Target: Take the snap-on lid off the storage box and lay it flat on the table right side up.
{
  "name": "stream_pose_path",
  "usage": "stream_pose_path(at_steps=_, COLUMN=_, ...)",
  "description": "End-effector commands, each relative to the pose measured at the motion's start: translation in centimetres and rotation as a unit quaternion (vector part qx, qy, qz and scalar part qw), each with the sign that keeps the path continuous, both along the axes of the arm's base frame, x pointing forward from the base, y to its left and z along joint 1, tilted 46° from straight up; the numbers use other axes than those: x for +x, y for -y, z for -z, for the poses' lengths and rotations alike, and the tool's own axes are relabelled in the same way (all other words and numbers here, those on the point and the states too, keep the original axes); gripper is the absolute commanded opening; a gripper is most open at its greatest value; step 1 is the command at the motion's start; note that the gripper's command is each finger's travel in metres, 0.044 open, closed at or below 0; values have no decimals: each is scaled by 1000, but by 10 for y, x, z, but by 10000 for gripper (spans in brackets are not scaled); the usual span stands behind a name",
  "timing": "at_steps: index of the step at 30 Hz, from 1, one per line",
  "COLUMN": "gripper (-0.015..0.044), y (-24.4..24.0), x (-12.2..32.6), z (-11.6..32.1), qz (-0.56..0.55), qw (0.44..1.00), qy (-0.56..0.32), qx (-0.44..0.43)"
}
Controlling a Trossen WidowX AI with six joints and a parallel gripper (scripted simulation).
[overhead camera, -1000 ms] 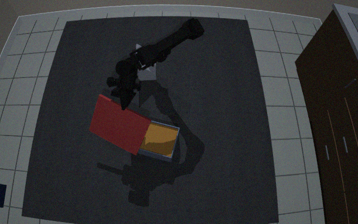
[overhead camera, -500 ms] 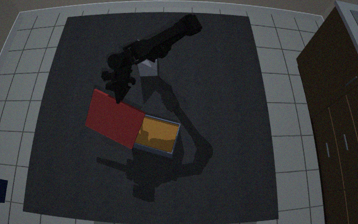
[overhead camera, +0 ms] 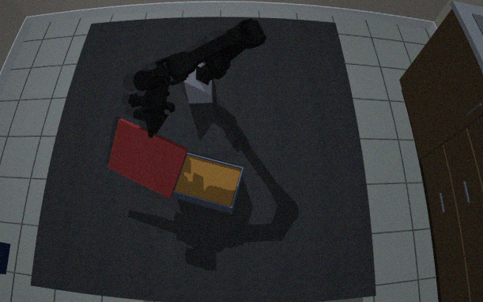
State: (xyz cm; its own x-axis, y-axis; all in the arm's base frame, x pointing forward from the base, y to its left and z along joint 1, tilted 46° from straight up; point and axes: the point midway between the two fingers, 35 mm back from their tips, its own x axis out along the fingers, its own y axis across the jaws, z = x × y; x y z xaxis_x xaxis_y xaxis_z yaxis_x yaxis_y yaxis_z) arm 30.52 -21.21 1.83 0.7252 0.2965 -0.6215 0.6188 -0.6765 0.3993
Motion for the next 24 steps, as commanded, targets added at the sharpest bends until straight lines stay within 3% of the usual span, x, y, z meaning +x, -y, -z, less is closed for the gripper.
stream_pose_path(at_steps=1, gripper=0, y=11, x=-2, z=3, qz=1, qw=1000, qy=6, qx=-5)
stream_pose_path(at_steps=24, gripper=0, y=42, x=-19, z=33, qz=1, qw=1000, qy=6, qx=-7)
